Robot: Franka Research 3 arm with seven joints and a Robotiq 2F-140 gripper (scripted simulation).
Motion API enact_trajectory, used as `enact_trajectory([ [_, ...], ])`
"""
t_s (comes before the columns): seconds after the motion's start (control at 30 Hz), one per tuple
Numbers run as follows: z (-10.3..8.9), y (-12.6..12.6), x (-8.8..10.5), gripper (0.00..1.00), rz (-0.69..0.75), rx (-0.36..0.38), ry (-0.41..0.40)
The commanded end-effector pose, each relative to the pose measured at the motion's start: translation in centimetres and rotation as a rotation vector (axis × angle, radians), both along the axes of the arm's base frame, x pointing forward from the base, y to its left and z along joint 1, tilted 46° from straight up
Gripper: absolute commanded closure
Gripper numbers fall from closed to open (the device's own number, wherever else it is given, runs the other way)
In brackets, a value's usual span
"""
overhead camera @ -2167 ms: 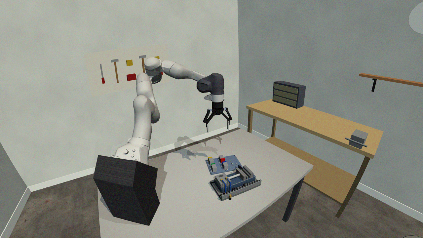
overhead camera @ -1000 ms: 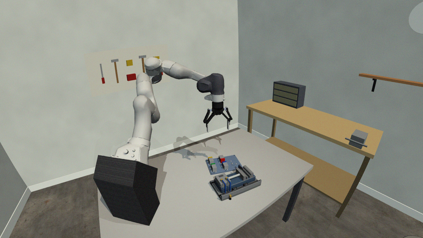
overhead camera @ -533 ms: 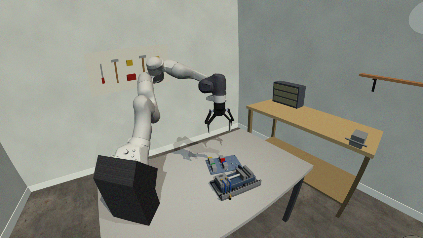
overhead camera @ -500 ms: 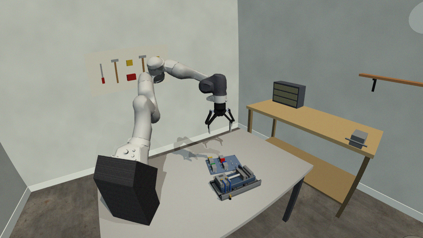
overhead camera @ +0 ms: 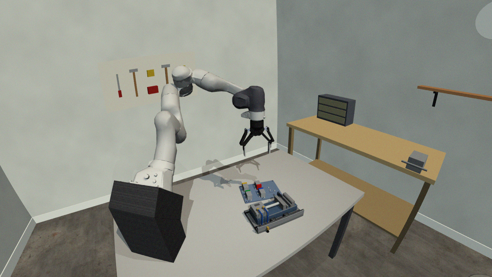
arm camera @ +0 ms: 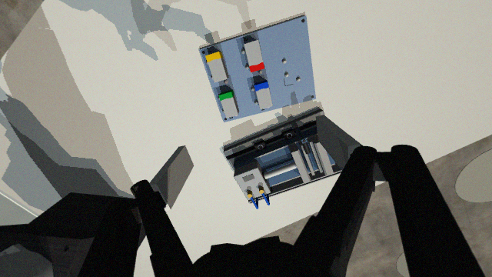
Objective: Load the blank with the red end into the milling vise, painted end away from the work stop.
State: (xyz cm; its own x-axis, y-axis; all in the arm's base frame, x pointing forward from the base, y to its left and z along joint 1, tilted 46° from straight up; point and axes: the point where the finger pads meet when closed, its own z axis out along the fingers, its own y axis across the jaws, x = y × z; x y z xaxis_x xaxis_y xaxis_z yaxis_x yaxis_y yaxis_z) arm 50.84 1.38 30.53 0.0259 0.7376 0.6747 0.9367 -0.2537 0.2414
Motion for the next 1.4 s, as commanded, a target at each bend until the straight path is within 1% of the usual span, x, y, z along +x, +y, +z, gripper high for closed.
enact_trajectory([
  [0.0,0.26,0.23,-0.06,0.00,0.012,-0.008,-0.011],
  [1.37,0.50,0.79,-0.25,0.00,0.012,-0.008,-0.011],
])
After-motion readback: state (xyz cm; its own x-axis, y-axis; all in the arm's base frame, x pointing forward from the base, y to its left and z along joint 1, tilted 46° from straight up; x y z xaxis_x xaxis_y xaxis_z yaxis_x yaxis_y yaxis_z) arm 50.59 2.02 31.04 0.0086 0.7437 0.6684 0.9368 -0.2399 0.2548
